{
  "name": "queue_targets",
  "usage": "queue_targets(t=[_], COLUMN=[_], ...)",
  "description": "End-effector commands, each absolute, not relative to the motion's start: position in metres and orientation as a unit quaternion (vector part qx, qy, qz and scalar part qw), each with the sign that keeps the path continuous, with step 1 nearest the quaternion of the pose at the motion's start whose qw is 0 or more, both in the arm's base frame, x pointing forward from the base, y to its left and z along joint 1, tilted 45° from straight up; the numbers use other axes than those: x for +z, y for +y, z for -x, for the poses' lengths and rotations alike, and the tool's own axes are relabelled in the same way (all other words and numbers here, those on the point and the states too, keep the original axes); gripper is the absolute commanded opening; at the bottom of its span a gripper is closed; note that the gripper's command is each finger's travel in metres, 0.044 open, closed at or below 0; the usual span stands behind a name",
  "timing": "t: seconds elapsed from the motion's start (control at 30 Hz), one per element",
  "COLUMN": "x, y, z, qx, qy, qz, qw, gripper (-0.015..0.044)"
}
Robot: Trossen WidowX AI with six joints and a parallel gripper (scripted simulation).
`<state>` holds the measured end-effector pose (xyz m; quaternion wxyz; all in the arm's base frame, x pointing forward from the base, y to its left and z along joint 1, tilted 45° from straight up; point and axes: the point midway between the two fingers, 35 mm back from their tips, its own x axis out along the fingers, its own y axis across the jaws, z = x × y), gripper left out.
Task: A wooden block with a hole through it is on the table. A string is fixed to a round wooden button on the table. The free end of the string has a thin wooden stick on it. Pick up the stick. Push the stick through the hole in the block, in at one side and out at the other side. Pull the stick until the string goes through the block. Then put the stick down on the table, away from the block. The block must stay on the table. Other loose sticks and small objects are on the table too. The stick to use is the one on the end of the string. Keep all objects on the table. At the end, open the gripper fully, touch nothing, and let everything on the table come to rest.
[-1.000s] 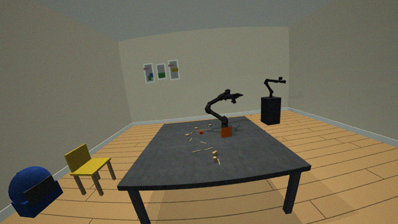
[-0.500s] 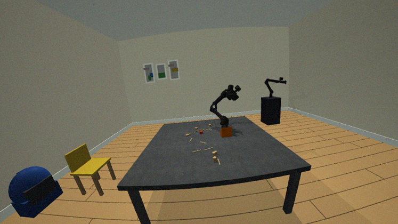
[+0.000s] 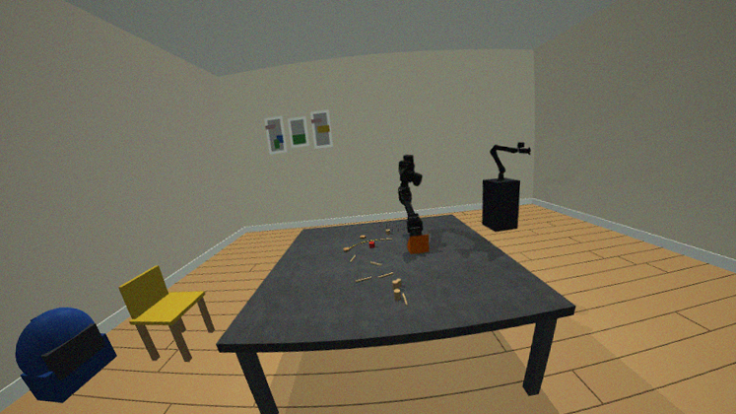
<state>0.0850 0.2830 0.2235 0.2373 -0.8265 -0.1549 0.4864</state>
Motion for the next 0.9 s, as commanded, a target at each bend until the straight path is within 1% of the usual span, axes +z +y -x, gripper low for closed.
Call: queue_targets(t=[0.0,0.23,0.43,0.6,0.77,0.87], x=[0.199,0.168,0.146,0.128,0.115,0.111], y=[0.254,0.179,0.095,0.019,-0.055,-0.075], z=[-0.146,-0.225,-0.265,-0.274,-0.263,-0.256], qx=[0.458,0.383,0.298,0.22,0.135,0.11], qy=[-0.005,0.229,0.414,0.551,0.67,0.701], qz=[0.841,0.819,0.76,0.685,0.595,0.566], qw=[0.287,0.36,0.403,0.423,0.423,0.419], gripper=[0.044,0.044,0.044,0.044,0.044,0.044])
